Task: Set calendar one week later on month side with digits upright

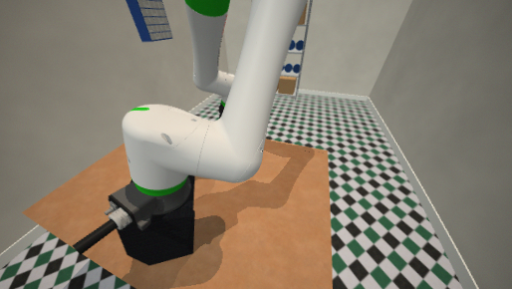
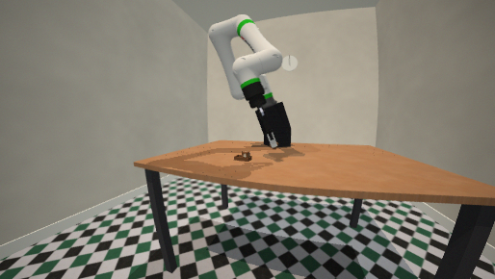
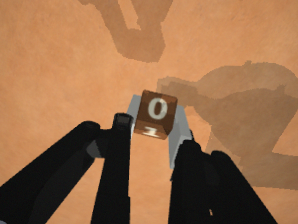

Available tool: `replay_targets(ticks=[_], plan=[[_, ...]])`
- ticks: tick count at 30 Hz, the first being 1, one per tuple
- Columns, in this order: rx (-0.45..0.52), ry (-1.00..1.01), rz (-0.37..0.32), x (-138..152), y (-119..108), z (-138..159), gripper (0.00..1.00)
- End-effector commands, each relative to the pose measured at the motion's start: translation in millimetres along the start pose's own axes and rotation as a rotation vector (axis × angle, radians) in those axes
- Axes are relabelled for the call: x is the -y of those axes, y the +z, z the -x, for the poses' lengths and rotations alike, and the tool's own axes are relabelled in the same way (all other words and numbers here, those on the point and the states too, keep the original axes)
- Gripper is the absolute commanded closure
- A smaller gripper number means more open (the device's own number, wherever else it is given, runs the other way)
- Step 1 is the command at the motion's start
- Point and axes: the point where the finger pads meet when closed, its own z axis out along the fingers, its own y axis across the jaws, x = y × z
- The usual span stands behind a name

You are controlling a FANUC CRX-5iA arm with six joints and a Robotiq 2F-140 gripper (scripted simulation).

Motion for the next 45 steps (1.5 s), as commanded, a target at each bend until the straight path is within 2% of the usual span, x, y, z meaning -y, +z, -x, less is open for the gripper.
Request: replay_targets(ticks=[1,5,13,18,23,45], plan=[[0.115,-0.009,0.000,2.3,-0.6,2.3,0.83],[0.159,-0.015,-0.014,6.6,-2.0,6.0,0.83],[0.172,-0.014,-0.009,5.3,-1.1,1.9,0.83],[0.300,-0.009,0.011,0.5,2.3,-1.4,0.83],[0.421,-0.017,-0.012,6.7,-0.8,-1.0,0.83],[0.421,-0.017,-0.012,6.8,0.7,-4.0,0.83]])
